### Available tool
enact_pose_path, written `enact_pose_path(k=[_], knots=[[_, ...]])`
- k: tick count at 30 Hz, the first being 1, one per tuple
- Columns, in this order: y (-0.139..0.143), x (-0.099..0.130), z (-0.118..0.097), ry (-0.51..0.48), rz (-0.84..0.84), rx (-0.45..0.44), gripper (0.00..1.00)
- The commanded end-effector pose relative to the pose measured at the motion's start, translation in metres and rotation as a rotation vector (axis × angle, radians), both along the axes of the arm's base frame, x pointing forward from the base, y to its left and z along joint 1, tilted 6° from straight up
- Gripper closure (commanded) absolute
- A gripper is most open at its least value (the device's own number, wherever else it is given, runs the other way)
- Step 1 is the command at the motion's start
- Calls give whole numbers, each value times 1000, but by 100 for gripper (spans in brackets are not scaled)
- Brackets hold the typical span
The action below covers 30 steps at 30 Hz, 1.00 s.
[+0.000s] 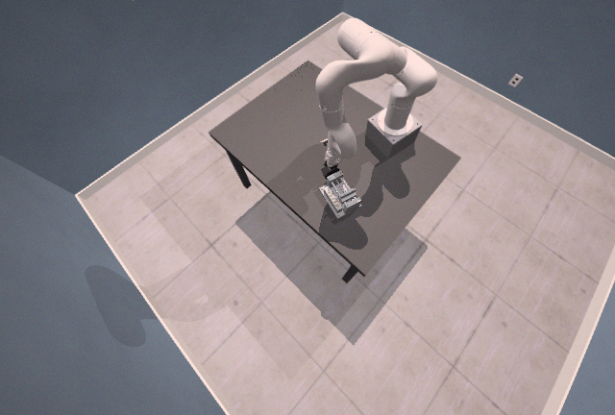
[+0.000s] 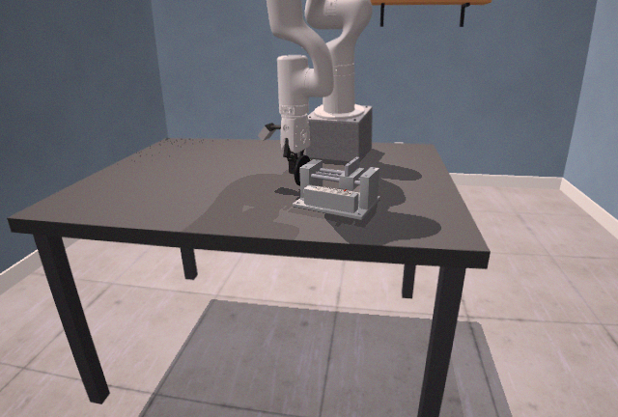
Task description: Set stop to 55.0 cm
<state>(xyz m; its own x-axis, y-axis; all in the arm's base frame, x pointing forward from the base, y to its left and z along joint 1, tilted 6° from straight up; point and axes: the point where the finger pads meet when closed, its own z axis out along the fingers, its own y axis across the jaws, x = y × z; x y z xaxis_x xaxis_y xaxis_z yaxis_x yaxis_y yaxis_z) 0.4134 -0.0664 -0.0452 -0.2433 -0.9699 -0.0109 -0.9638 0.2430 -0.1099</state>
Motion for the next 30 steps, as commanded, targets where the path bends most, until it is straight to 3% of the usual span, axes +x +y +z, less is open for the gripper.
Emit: enact_pose_path(k=[1, 30], knots=[[0, 1, -3, 0, 0, 0, 94], [-4, 16, -21, 0, 0, 0, 94]])
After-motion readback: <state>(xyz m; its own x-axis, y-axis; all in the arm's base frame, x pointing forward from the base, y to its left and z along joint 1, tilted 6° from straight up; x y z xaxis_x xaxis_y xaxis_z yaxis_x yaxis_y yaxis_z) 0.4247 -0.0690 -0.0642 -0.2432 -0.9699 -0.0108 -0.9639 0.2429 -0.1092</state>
